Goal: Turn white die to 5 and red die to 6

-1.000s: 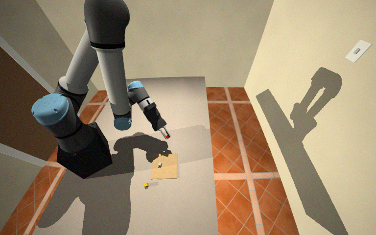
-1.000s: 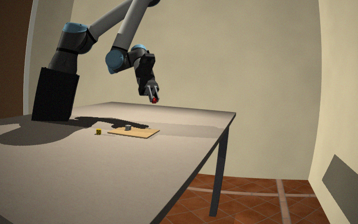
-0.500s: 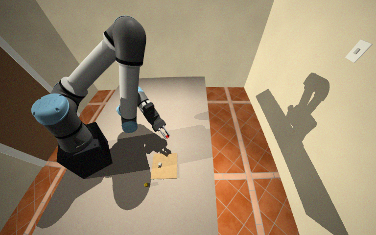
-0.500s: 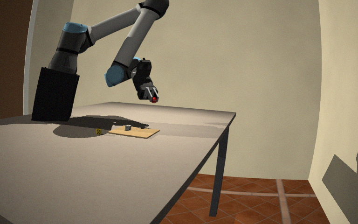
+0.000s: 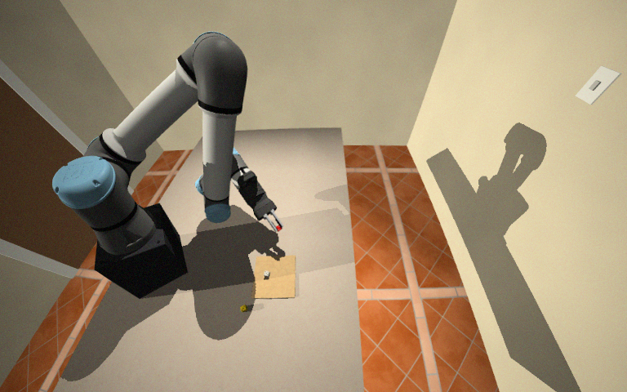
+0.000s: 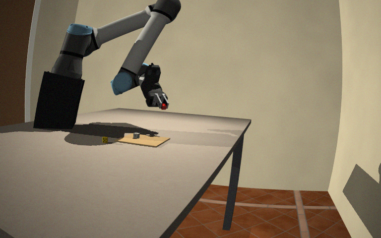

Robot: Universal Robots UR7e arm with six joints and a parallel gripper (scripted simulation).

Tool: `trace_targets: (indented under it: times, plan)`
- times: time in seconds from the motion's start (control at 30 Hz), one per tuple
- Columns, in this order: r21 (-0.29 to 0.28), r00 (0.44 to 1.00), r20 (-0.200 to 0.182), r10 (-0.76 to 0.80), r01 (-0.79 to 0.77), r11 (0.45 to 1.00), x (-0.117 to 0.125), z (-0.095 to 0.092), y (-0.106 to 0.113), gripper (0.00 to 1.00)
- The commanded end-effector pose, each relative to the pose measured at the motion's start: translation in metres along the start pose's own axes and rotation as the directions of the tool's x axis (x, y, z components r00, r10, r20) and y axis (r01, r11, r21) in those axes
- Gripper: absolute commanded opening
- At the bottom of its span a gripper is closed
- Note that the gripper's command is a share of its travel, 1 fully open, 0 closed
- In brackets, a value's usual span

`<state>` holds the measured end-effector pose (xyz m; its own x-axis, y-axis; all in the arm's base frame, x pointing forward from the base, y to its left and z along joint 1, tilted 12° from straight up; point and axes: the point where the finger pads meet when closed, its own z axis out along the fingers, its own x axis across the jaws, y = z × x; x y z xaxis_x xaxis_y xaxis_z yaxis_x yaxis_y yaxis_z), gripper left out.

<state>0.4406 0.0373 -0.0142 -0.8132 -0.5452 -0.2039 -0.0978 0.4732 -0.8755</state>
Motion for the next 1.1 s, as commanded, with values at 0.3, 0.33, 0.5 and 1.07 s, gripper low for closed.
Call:
trace_targets:
  times: [0.3, 0.33, 0.5, 1.07]
  plan:
    - [0.001, 1.000, 0.000, 0.001, -0.001, 1.000, 0.000, 0.015, 0.027, 0.34]
    - [0.001, 1.000, 0.000, 0.001, -0.001, 1.000, 0.000, 0.017, 0.031, 0.34]
    - [0.001, 1.000, 0.000, 0.001, -0.001, 1.000, 0.000, 0.026, 0.048, 0.34]
    - [0.001, 1.000, 0.000, 0.001, -0.001, 1.000, 0.000, 0.036, 0.066, 0.34]
